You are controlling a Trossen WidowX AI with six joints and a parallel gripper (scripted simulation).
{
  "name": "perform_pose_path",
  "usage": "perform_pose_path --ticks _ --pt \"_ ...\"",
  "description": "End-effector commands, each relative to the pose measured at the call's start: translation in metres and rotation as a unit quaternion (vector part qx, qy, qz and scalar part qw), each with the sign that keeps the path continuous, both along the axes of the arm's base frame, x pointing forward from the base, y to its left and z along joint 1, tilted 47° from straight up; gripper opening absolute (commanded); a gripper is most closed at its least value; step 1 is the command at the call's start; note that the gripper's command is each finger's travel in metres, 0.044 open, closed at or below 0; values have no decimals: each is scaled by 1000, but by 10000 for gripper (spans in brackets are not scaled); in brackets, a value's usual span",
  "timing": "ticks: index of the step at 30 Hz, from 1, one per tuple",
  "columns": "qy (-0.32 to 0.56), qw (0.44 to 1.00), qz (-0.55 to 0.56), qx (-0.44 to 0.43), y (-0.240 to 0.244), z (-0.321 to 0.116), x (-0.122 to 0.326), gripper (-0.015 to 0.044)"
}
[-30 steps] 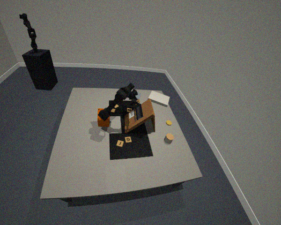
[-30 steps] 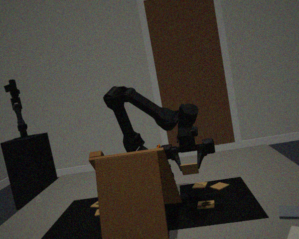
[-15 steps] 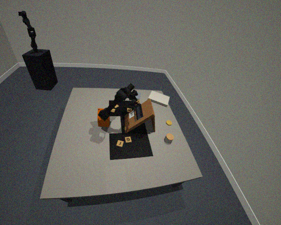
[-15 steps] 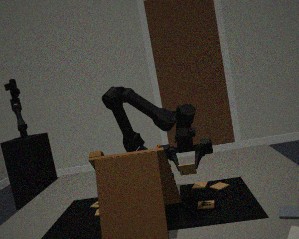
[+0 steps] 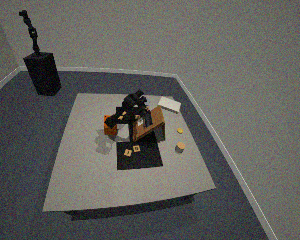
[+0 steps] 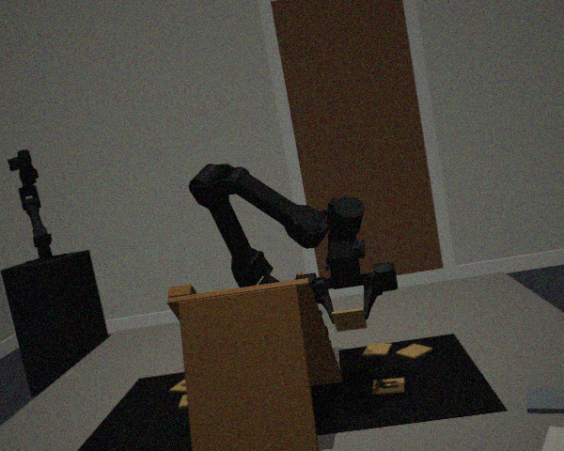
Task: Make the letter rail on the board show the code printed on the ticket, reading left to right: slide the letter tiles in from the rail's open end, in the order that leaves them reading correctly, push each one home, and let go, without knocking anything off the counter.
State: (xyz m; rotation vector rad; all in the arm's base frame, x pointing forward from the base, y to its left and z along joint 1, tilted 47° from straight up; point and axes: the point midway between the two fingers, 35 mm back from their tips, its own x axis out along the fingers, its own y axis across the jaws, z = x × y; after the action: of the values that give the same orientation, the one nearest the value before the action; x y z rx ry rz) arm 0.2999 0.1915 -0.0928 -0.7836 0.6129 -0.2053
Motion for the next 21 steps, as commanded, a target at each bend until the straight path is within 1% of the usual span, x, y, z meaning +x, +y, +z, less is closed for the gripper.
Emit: perform_pose_path --ticks 1,21 --pt "3 1000 2 -2 -2 2 -1 0" --pt "3 1000 2 -2 -9 9 0 0"
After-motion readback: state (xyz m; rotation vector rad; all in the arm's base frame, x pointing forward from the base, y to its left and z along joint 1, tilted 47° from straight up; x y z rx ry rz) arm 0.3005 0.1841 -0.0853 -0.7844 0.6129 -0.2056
